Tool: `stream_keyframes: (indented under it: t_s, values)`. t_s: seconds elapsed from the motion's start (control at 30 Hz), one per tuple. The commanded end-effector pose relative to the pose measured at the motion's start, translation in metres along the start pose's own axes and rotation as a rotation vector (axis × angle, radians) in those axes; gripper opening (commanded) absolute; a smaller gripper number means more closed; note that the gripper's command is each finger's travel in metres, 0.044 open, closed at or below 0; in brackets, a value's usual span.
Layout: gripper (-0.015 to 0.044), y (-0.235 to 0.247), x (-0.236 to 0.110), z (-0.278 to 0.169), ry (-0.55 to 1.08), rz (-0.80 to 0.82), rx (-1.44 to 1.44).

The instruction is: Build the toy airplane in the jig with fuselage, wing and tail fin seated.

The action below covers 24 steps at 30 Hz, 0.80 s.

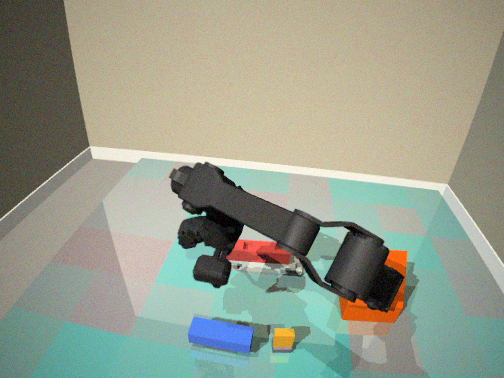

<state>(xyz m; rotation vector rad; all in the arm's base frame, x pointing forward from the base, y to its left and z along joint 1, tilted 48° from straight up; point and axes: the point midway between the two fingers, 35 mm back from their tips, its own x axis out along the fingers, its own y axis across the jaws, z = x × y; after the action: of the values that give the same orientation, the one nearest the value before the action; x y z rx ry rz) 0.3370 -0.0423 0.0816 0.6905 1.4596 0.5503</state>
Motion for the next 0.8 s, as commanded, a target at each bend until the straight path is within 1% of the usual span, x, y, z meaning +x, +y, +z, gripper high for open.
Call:
stream_keyframes:
  t_s: [0.0,0.03,0.1,0.33,0.47,0.6,0.7,0.77]
  values:
    - [0.044,0.062,0.006,-0.01,0.009,0.03,0.001]
    - [0.044,0.077,0.007,-0.014,0.012,0.038,-0.003]
    - [0.044,0.089,0.009,-0.017,0.015,0.046,-0.006]
    - [0.044,0.089,0.011,-0.017,0.015,0.045,-0.006]
    - [0.044,0.092,0.049,-0.018,0.015,0.047,-0.007]
    - [0.044,0.092,0.052,-0.018,0.015,0.048,-0.007]
    - [0.044,0.093,0.065,-0.018,0.015,0.048,-0.007]
    - [0.044,0.093,0.066,-0.018,0.015,0.048,-0.007]
